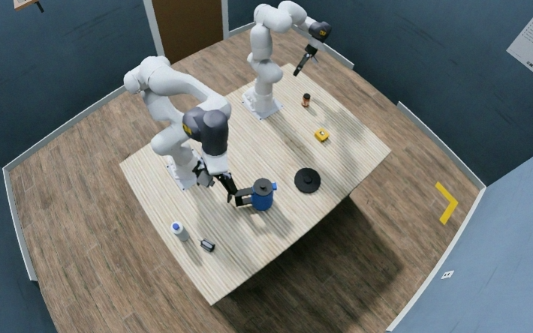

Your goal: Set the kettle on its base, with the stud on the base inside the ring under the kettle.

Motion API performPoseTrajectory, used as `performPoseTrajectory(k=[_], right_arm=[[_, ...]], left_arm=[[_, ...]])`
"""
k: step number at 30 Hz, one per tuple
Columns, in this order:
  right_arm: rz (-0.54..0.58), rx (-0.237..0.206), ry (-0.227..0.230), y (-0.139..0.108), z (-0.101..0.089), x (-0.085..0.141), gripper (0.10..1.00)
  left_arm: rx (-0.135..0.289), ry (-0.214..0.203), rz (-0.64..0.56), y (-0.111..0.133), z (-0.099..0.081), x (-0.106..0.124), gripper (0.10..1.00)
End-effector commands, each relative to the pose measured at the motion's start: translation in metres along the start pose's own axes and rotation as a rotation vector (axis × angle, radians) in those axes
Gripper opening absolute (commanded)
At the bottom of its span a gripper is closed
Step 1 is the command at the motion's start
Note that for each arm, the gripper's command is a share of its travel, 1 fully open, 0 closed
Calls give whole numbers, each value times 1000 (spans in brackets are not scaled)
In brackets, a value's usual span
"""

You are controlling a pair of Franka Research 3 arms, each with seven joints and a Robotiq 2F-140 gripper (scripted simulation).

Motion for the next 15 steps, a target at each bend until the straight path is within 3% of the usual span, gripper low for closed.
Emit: performPoseTrajectory(k=[1,8,15], right_arm=[[0,0,0,0,0,0,1000],[30,-5,8,-15,-1,-2,1000],[116,-20,31,-61,-5,-5,1000]], left_arm=[[0,0,0,0,0,0,522],[0,-4,4,-1,-1,1,522],[0,-16,17,-6,-6,2,522]])
Point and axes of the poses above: on each arm, the point where the finger pads meet when closed, its own z axis out along the fingers, its own x axis across the jaws, y = z × x, the point moved 10 cm from there along -z, back along the fingers, and after that the axes turned 9 degrees about z, right-handed, at the moved point
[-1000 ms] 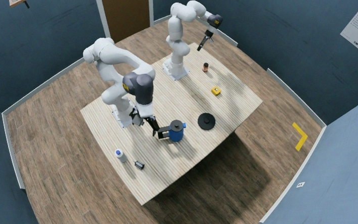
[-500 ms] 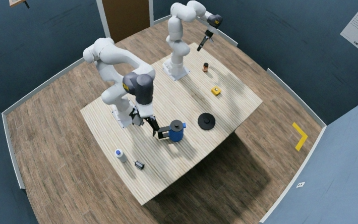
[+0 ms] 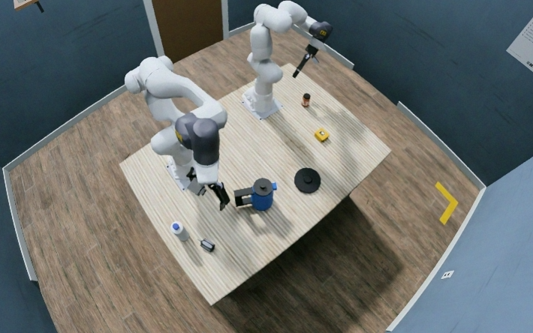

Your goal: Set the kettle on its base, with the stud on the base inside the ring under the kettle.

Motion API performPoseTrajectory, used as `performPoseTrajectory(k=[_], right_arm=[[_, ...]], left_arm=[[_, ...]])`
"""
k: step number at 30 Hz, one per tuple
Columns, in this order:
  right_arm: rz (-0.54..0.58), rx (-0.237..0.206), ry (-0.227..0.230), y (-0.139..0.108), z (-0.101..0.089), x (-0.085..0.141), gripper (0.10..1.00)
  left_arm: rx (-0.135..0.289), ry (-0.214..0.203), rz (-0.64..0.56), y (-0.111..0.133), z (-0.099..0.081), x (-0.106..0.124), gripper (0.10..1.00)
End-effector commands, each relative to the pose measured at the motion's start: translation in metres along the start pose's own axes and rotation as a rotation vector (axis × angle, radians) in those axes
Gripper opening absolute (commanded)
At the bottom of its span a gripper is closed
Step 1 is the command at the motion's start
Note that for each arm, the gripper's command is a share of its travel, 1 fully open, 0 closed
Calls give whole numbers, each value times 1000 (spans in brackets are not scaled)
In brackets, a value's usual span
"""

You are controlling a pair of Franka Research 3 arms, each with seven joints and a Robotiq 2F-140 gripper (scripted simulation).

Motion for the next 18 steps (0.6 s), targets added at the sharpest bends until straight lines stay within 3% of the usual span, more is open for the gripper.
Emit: performPoseTrajectory(k=[1,3,16,18], right_arm=[[18,-1,17,-14,0,-1,1000],[57,-7,26,-36,-1,-2,1000],[182,-29,52,-106,-4,1,1000],[182,-29,52,-106,-4,1,1000]], left_arm=[[3,-6,9,-3,-3,1,522],[3,-13,16,-5,-5,2,522],[3,-97,110,-38,-35,19,522],[3,-97,110,-38,-35,19,522]])
Point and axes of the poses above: on each arm, the point where the finger pads meet when closed, its own z axis out along the fingers, its own x axis across the jaws, y = z × x, the point moved 10 cm from there along -z, back along the fingers, and after that the axes turned 9 degrees about z, right-handed, at the moved point
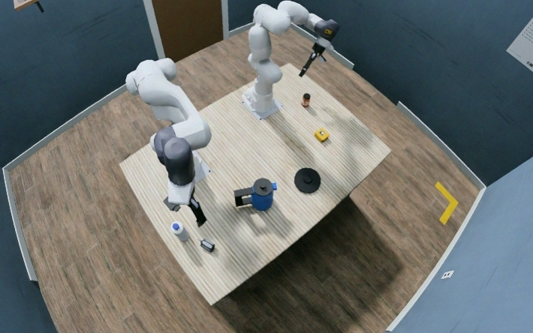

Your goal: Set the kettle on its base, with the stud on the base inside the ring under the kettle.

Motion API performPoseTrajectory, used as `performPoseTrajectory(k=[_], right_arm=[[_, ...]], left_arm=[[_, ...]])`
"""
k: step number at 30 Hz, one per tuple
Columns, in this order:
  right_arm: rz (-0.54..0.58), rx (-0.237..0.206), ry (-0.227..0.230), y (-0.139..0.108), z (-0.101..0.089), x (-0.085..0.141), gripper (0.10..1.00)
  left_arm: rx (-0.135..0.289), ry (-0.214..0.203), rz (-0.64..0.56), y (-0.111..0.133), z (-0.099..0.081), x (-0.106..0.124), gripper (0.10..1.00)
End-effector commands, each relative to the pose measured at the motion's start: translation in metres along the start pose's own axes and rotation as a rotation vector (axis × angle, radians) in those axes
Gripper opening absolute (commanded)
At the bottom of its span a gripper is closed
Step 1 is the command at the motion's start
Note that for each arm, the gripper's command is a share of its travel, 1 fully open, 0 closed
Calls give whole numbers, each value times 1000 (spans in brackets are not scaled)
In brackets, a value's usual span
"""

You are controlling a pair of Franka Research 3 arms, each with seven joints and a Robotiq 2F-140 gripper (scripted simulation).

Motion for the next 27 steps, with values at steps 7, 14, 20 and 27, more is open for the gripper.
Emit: performPoseTrajectory(k=[7,14,20,27], right_arm=[[73,-12,25,-52,-2,1,1000],[139,-24,35,-91,-3,6,1000],[186,-32,42,-120,-3,11,1000],[249,-43,49,-158,-3,22,1000]], left_arm=[[3,-81,112,-36,-30,17,522],[-2,-173,232,-78,-61,46,522],[-8,-231,314,-106,-78,69,522],[-25,-338,483,-160,-103,125,522]])
Point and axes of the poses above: on each arm, the point where the finger pads meet when closed, its own z axis out along the fingers, its own x axis across the jaws, y = z × x, the point moved 10 cm from there along -z, back along the fingers, and after that the axes turned 9 degrees about z, right-handed, at the moved point
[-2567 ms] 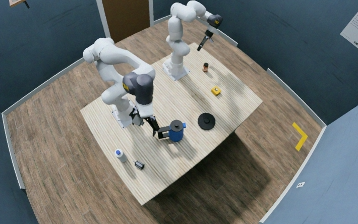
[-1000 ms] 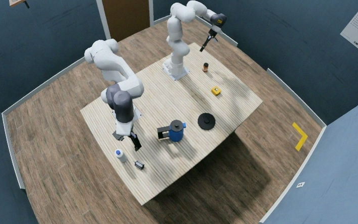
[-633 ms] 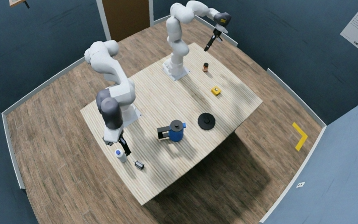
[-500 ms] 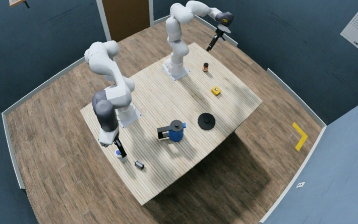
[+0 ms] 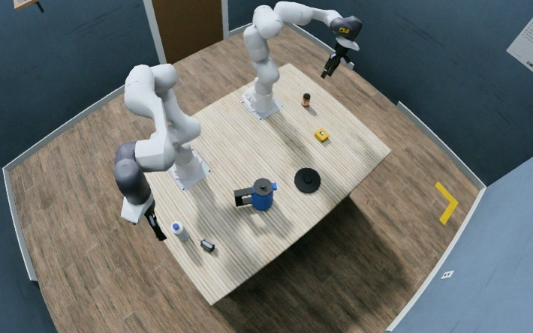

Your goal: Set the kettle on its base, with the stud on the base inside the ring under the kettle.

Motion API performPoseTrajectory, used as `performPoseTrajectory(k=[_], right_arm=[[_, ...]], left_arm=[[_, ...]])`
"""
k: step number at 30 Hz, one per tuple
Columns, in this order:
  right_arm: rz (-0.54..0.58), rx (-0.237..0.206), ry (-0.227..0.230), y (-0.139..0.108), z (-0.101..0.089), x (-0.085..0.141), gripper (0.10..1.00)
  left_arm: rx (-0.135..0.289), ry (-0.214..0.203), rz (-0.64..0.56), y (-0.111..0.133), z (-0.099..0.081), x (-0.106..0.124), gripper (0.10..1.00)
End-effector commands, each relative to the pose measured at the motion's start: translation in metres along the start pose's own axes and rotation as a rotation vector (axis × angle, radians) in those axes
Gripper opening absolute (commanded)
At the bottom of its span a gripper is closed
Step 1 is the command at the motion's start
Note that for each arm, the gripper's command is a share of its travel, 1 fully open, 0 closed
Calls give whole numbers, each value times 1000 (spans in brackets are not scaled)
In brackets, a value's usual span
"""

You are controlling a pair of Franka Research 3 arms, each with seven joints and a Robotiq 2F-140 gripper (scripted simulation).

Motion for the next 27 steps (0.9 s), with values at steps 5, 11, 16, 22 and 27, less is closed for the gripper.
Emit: performPoseTrajectory(k=[5,11,16,22,27], right_arm=[[45,-10,16,-43,0,5,1000],[90,-17,20,-72,-1,10,1000],[133,-24,23,-99,-1,18,1000],[186,-33,27,-134,0,29,1000],[223,-38,29,-157,0,39,1000]], left_arm=[[-11,-115,220,-82,-38,36,522],[-24,-172,340,-128,-53,66,522],[-44,-238,500,-185,-65,114,522],[-73,-303,701,-250,-65,185,522],[-89,-329,804,-280,-60,224,522]])
Point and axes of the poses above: on each arm, the point where the finger pads meet when closed, its own z axis out along the fingers, its own x axis across the jaws, y = z × x, the point moved 10 cm from there along -z, back along the fingers, and after that the axes turned 9 degrees about z, right-handed, at the moved point
